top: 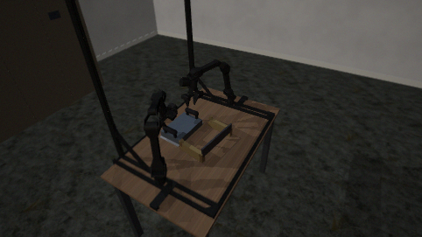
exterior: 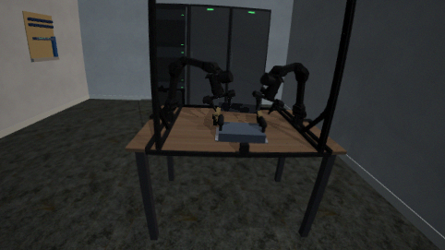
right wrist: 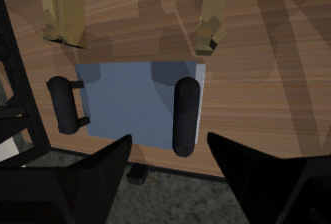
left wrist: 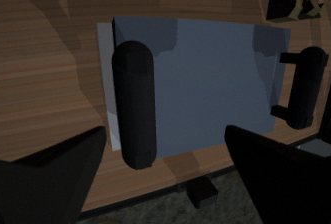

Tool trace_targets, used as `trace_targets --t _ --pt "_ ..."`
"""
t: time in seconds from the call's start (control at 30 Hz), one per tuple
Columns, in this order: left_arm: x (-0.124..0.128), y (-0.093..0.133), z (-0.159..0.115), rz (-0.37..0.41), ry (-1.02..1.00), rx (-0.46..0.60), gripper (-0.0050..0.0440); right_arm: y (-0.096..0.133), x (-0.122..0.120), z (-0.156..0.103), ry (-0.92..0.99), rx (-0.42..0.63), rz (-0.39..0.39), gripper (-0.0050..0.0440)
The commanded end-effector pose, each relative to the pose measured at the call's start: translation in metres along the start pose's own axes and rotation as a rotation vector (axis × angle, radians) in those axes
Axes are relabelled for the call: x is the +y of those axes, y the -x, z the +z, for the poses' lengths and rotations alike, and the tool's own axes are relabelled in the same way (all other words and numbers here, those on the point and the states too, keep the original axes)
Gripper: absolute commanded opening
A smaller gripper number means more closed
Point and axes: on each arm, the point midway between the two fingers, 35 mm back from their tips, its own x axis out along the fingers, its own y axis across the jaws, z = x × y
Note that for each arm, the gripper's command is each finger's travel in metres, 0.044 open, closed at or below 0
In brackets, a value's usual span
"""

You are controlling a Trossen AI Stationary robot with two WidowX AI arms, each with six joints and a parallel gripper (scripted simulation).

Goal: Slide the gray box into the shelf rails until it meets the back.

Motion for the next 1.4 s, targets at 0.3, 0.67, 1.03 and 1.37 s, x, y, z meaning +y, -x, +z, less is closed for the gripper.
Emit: trace_targets --t 0.3,0.67,1.03,1.37 --pt "0.003 -0.015 -0.004 0.003 0.016 -0.005 0.0380 -0.017 -0.005 -0.002 -0.016 -0.010 -0.004 0.0380" --pt "0.006 -0.031 -0.005 0.003 0.016 -0.005 0.0380 -0.032 -0.008 -0.004 -0.016 -0.010 -0.004 0.0380" --pt "0.009 -0.045 -0.006 0.003 0.015 -0.005 0.0380 -0.046 -0.011 -0.005 -0.016 -0.010 -0.003 0.0380" --pt "0.014 -0.061 -0.006 0.003 0.015 -0.005 0.0380 -0.062 -0.016 -0.005 -0.016 -0.010 -0.003 0.0380"
